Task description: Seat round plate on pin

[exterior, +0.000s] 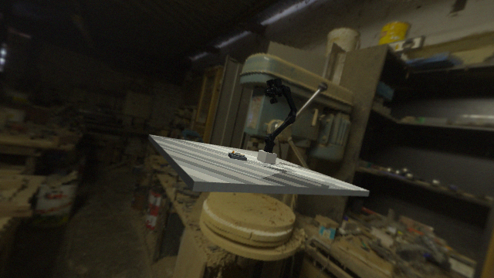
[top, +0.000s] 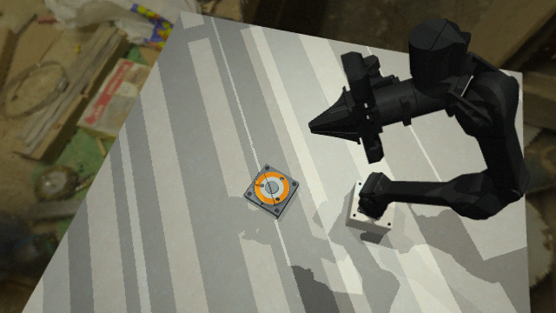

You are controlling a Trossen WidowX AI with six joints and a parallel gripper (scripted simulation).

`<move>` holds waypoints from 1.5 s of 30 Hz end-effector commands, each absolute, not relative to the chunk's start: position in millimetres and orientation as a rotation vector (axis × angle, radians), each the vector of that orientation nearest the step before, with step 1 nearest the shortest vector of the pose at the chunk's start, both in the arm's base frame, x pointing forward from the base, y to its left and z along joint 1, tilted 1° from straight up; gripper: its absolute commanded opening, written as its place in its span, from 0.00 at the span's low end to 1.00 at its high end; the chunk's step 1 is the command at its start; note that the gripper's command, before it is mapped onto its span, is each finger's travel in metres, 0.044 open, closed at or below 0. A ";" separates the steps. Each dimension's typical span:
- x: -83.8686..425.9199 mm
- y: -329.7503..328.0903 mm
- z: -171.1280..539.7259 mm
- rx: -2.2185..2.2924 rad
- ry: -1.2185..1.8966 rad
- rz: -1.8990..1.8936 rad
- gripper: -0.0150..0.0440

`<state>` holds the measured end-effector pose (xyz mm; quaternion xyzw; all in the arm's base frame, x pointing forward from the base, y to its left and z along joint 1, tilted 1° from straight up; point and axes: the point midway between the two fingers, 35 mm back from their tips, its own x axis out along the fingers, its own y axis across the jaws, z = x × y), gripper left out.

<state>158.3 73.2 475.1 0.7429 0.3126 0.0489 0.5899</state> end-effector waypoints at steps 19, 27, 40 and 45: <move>355.3 48.3 207.2 0.586 1.175 -0.074 0.25; 354.2 45.5 91.9 0.093 1.435 0.047 0.25; 342.3 42.8 44.0 -0.124 1.550 0.138 0.25; 343.5 43.2 14.9 -0.124 1.550 0.138 0.25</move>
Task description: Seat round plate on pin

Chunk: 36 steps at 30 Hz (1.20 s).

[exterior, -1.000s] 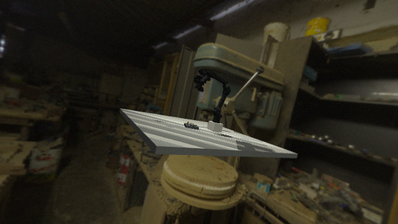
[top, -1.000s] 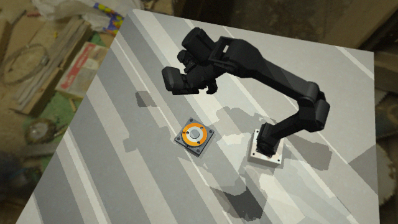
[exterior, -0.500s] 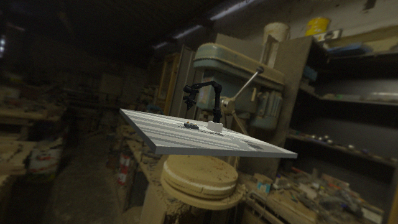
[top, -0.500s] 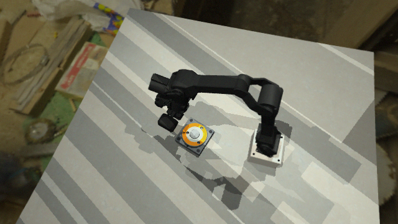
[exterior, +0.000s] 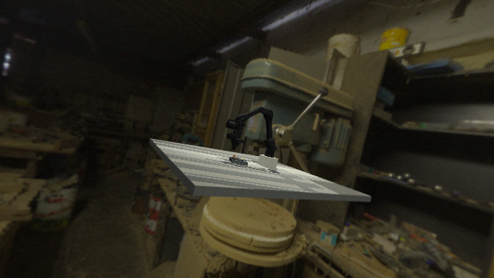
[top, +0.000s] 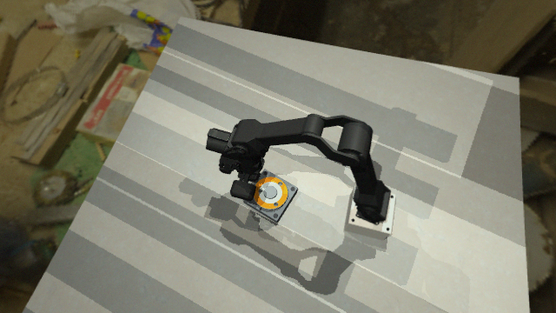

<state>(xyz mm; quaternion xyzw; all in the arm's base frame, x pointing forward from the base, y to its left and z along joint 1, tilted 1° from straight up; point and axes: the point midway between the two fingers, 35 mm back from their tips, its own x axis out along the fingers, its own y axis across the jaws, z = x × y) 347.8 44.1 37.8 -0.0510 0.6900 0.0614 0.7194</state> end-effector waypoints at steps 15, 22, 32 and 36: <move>342.9 53.0 -2.9 -0.123 1.550 0.139 0.25; 343.2 63.6 -3.8 -0.123 1.550 0.139 0.25; 335.8 75.0 -4.2 -0.122 1.550 0.140 0.25; 332.4 79.8 -3.6 -0.122 1.550 0.140 0.25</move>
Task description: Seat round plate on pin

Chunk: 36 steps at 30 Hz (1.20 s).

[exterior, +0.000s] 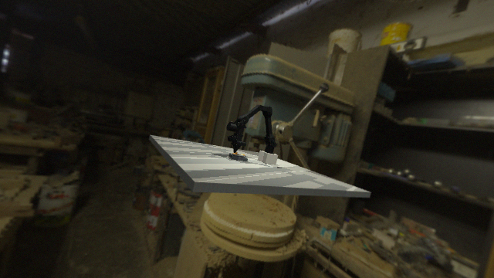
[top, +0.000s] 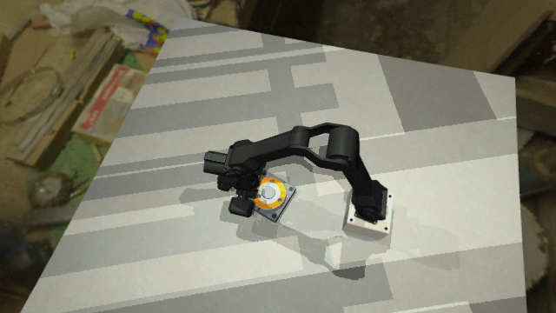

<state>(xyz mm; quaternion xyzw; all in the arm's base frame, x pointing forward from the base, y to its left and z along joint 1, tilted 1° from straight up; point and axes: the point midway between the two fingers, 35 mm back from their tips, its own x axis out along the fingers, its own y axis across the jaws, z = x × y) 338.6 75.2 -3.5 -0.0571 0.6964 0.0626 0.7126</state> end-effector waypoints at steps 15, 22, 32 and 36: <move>318.9 94.1 -2.0 -0.121 1.551 0.141 0.25; 314.0 97.4 -1.6 -0.121 1.552 0.142 0.25; 312.8 98.0 26.1 -0.121 1.552 0.142 0.25; 306.2 95.2 42.8 -0.121 1.552 0.142 0.25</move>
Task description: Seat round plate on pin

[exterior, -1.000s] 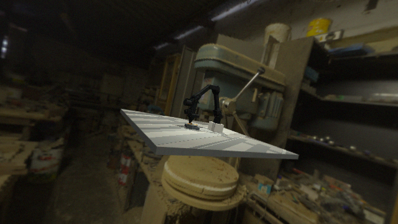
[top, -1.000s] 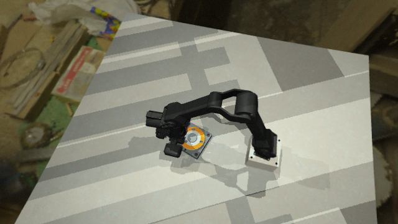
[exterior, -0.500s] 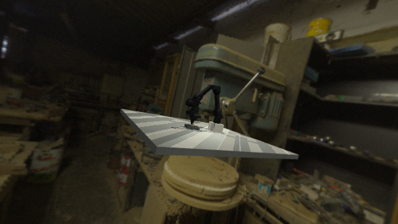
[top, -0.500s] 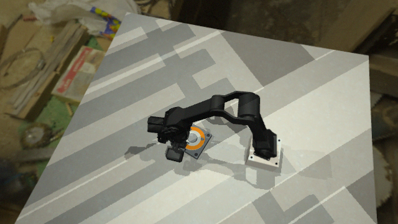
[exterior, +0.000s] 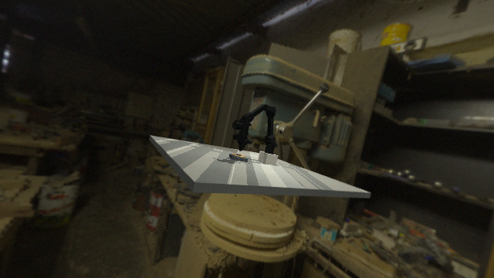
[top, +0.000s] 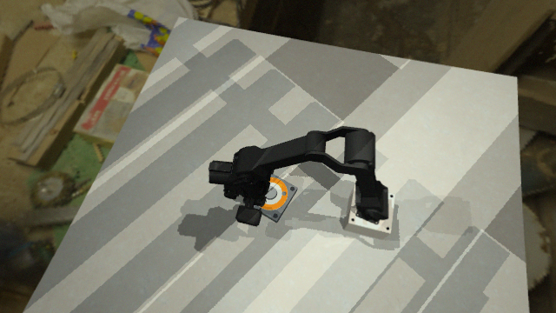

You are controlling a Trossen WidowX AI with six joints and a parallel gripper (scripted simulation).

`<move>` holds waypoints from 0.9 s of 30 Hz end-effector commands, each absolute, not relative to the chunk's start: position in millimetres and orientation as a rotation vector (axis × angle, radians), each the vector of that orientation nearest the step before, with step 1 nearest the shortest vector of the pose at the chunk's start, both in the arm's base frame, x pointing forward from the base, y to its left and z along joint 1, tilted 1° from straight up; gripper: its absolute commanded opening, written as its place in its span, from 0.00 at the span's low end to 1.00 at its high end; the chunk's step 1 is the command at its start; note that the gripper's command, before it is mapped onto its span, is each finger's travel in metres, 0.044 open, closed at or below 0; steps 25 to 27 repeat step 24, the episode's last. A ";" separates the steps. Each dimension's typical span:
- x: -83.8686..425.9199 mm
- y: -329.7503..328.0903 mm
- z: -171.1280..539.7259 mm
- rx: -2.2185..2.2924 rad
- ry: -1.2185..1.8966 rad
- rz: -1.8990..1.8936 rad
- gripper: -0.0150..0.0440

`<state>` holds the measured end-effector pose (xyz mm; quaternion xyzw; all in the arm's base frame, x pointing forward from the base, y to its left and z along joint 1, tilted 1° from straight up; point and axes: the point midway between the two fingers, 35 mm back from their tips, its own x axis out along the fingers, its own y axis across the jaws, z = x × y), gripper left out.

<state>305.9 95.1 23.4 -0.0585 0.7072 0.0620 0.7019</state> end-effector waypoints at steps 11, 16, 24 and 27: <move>305.0 94.4 35.8 -0.127 1.561 0.139 0.25; 305.0 94.4 35.8 -0.127 1.561 0.139 0.25; 305.0 94.4 35.8 -0.127 1.561 0.139 0.25; 305.0 94.4 35.8 -0.127 1.561 0.139 0.25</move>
